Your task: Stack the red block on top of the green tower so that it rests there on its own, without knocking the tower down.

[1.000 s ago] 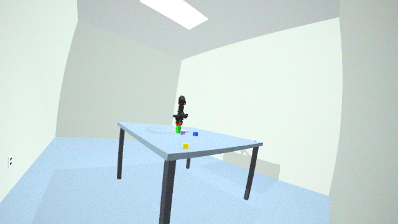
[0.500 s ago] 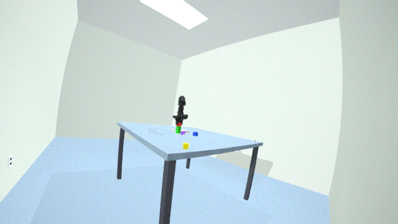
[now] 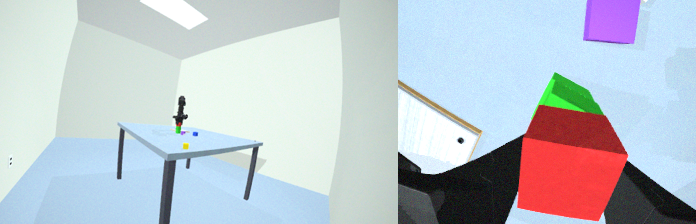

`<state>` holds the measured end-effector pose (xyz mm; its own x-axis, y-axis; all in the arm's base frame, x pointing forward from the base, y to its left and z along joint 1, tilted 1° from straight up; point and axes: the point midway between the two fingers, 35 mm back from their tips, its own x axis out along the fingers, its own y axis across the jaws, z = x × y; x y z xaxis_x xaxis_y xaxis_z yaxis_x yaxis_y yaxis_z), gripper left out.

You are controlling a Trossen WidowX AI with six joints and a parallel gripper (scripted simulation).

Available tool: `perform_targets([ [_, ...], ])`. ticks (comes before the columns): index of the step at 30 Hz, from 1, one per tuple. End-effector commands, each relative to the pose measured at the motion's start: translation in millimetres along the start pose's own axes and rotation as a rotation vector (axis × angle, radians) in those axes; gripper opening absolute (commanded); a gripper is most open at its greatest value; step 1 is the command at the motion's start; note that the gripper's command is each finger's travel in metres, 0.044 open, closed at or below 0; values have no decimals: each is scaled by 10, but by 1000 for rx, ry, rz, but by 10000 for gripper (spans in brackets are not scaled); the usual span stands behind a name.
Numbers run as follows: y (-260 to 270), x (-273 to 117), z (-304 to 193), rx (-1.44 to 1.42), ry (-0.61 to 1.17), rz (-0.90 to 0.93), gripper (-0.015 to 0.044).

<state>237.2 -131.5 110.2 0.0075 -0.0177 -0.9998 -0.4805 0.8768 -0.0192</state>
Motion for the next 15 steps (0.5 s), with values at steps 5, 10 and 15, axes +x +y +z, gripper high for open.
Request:
perform_targets([
  [5, 4, -33, 10, -3, -5, 3, 0],
  [10, 0, -1, 0, 0, 0, 0, 131],
  [15, 0, -1, 0, 0, 0, 0, 262],
])
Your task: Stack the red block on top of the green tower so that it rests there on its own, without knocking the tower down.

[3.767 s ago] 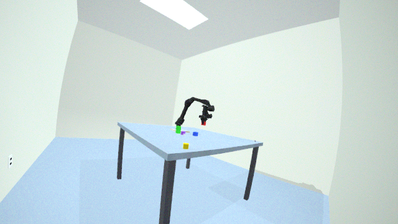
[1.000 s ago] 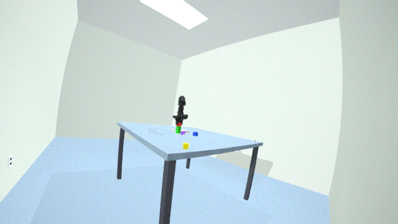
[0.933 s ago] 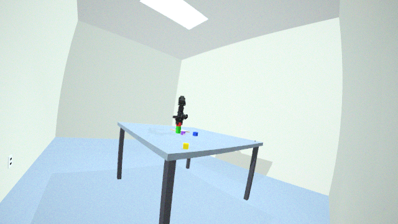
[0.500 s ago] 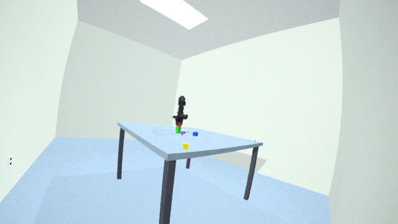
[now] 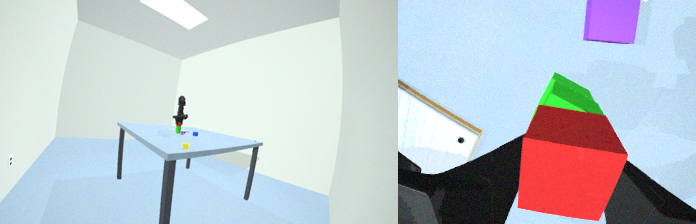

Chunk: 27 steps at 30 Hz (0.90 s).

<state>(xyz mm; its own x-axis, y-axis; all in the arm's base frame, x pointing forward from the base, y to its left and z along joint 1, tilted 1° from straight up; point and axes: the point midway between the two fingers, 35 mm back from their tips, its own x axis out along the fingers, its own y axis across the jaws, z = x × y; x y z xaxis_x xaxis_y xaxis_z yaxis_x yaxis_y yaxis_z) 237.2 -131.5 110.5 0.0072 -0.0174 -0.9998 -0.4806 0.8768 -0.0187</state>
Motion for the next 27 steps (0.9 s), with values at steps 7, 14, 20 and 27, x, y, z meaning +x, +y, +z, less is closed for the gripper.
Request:
perform_targets([
  [7, 0, 3, 0, 0, 0, 0, 440],
  [14, 0, 3, 0, 0, 0, 0, 440],
  [20, 0, 3, 0, 0, 0, 0, 440],
  [27, 0, 3, 0, 0, 0, 0, 440],
])
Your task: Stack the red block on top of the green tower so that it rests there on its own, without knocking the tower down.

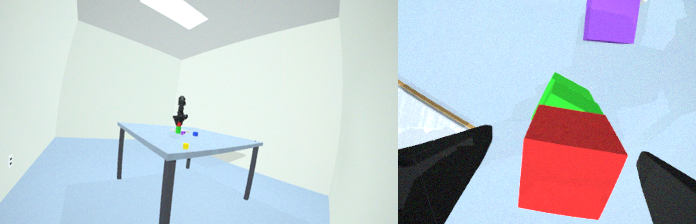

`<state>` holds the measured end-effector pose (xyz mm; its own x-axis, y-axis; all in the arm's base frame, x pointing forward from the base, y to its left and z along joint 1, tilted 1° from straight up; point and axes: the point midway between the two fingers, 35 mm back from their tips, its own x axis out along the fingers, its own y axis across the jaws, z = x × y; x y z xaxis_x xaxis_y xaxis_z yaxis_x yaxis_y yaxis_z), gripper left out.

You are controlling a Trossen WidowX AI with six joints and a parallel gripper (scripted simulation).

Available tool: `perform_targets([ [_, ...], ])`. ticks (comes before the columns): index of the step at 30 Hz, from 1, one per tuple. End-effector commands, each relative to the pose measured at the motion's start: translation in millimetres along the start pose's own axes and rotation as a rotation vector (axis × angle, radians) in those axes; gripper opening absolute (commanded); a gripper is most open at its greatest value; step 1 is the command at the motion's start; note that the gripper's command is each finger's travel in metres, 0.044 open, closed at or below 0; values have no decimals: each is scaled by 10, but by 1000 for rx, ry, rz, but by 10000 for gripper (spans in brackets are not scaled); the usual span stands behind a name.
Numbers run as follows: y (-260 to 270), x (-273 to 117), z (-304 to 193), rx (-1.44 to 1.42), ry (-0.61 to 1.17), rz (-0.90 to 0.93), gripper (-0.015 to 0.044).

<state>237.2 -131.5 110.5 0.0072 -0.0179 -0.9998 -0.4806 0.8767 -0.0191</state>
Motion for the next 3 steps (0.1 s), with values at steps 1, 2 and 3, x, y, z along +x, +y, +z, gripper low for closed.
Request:
perform_targets([
  [1, 0, 3, 0, 0, 0, 0, 440],
  [2, 0, 3, 0, 0, 0, 0, 440],
  [3, 0, 3, 0, 0, 0, 0, 440],
])
